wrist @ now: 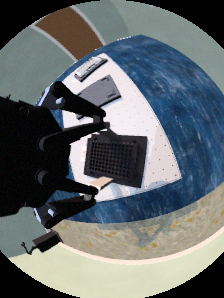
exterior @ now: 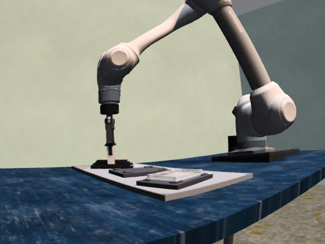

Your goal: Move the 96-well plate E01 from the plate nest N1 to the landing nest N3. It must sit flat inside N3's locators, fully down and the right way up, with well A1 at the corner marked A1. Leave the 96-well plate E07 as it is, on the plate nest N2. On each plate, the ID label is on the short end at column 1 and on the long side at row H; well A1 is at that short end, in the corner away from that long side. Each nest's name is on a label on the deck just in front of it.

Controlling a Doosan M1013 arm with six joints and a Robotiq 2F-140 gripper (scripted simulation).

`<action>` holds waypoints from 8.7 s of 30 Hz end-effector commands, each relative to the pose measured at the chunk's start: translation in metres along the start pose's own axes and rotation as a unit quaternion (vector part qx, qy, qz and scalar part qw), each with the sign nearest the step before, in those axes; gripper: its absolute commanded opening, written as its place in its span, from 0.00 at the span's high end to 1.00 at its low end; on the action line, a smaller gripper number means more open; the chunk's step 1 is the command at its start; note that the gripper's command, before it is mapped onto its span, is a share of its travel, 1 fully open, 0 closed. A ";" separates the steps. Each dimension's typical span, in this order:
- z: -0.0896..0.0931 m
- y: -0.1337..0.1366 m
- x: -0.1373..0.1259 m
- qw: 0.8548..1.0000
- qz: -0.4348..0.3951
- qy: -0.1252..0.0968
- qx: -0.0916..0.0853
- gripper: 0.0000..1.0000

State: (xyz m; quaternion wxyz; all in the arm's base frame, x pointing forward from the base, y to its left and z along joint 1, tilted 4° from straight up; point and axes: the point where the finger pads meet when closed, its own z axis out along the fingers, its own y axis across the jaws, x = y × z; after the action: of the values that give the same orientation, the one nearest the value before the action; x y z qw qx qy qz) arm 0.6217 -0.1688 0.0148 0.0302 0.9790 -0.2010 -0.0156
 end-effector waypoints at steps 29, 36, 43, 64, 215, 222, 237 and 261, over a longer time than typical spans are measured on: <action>0.002 0.002 0.000 1.000 0.001 0.001 -0.001 1.00; 0.002 0.002 0.000 1.000 0.001 0.001 -0.001 1.00; 0.002 0.002 0.000 1.000 0.001 0.001 -0.001 1.00; -0.001 0.002 0.000 1.000 0.001 0.001 -0.001 1.00; -0.048 -0.191 -0.091 0.977 -0.215 0.001 -0.001 1.00; -0.048 -0.199 -0.095 0.977 -0.215 0.001 -0.001 1.00; -0.048 -0.201 -0.096 0.977 -0.215 0.001 -0.001 1.00; -0.048 -0.201 -0.096 0.977 -0.215 0.001 -0.001 1.00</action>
State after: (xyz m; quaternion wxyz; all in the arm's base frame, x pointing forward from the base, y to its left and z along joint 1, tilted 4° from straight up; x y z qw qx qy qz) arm 0.6133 0.0538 0.0518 0.0292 0.9992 0.0159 -0.0230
